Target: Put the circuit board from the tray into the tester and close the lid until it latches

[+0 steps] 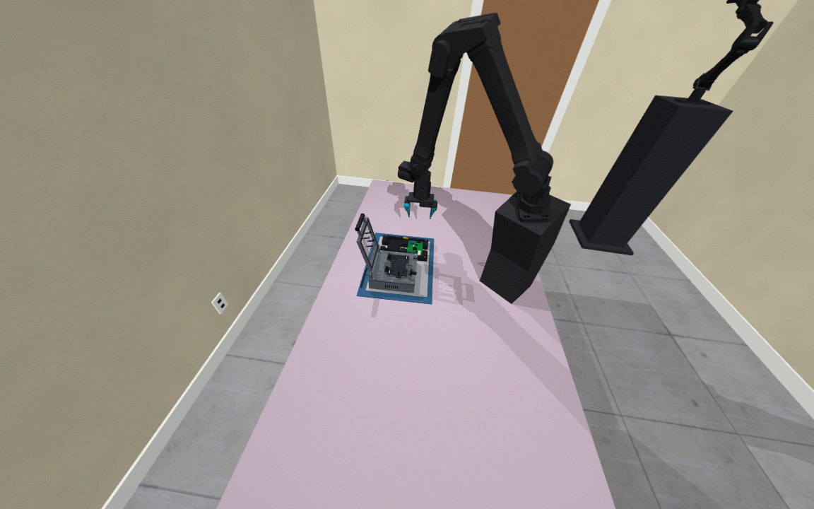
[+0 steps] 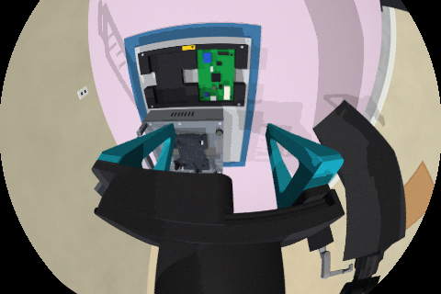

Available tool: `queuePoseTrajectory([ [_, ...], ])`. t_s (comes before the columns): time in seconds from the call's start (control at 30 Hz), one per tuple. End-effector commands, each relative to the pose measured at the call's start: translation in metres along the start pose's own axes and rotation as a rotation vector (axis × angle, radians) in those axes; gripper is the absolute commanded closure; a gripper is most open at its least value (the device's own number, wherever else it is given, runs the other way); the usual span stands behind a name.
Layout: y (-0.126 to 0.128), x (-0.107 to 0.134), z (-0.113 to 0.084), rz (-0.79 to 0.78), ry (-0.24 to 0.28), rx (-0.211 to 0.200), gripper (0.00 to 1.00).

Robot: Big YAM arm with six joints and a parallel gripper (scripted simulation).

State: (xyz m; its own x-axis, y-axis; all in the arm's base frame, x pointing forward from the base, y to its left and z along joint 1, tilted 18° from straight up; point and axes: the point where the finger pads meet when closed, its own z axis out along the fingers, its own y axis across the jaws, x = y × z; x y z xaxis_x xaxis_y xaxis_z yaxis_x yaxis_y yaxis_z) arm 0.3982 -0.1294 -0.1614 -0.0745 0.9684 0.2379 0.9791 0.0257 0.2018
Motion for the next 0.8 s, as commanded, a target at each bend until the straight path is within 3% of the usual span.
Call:
queuePoseTrajectory([
  [0.0,0.02,-0.004,0.015,-0.006,-0.02,-0.033,0.08],
  [0.13,0.02,-0.004,0.024,-0.006,-0.02,-0.033,0.08],
  [0.63,0.018,-0.003,0.092,-0.005,-0.017,-0.029,0.08],
  [0.77,0.017,-0.003,0.099,-0.004,-0.016,-0.028,0.08],
])
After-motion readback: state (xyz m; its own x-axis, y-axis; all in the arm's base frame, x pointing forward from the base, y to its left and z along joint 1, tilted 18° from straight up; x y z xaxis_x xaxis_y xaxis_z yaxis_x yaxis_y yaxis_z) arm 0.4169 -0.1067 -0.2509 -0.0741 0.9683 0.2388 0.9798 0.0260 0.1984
